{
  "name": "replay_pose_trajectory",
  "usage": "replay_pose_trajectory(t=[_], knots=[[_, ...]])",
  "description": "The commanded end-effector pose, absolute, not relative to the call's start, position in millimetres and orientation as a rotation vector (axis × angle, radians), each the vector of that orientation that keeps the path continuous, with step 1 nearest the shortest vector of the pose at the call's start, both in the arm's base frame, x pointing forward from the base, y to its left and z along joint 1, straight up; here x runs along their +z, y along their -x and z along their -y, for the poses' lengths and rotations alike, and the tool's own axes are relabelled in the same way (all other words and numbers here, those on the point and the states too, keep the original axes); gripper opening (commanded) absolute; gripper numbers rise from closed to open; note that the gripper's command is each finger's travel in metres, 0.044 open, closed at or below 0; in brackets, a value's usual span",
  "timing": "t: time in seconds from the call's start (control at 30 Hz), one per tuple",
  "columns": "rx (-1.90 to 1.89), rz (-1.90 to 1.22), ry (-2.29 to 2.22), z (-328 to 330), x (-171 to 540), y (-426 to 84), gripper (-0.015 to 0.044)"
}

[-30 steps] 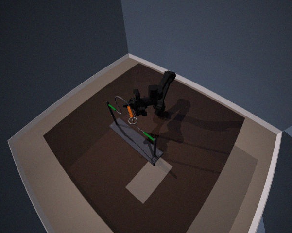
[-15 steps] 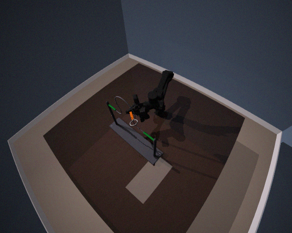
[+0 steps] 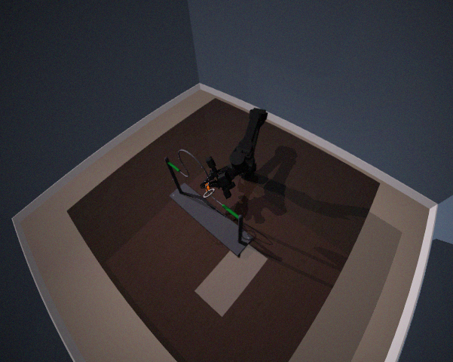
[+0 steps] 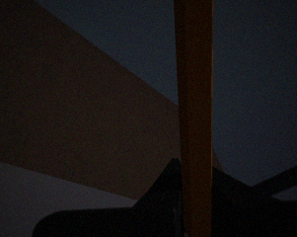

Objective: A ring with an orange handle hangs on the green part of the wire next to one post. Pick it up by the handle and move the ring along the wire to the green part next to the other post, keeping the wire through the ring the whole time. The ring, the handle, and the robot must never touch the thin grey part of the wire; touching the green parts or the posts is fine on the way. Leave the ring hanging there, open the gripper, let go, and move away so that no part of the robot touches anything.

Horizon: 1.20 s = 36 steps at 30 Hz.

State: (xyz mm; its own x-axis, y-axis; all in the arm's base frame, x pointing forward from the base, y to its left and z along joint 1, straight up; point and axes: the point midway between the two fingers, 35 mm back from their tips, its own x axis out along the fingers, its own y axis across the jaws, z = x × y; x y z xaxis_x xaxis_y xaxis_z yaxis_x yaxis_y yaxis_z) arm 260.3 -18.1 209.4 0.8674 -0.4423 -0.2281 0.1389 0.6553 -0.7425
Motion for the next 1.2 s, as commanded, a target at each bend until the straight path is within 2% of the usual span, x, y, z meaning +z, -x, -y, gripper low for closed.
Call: replay_pose_trajectory(t=[0.0,1.17], knots=[[-0.309,-0.412,0.714,9,199,-262,-0.0150],[-0.151,-0.462,0.068,-91,162,-264,-0.0150]])
